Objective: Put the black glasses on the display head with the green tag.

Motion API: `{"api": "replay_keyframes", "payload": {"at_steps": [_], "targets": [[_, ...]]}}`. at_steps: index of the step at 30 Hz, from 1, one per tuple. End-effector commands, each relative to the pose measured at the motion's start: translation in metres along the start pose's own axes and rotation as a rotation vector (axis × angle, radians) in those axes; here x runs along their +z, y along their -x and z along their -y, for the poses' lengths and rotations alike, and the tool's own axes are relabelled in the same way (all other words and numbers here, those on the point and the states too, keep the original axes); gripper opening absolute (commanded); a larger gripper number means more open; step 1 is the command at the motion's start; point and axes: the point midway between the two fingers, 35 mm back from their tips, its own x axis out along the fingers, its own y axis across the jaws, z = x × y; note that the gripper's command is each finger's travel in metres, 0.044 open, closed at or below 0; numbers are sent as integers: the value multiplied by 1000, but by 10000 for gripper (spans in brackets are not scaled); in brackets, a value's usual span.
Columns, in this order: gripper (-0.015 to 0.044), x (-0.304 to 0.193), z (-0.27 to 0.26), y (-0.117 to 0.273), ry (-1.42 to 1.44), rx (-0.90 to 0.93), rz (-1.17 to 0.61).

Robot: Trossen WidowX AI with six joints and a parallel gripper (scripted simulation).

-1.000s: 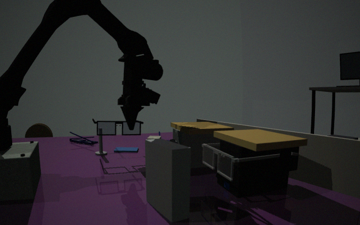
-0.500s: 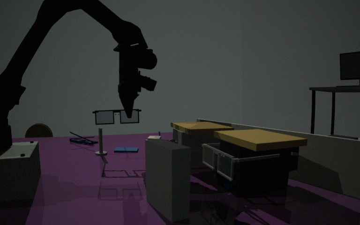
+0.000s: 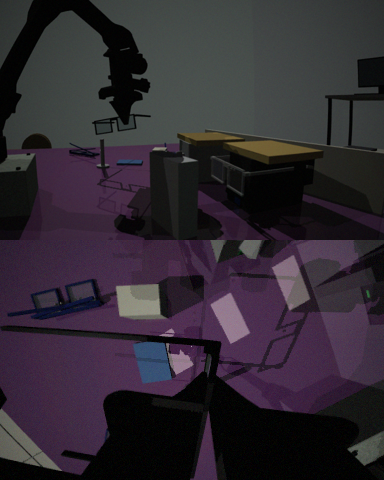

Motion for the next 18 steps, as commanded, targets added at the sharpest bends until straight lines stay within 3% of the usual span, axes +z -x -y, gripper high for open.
{"api": "replay_keyframes", "payload": {"at_steps": [1,18], "targets": [[0,-6,0,4,-104,1,34],[0,-33,-2,21,-576,65,168]]}}
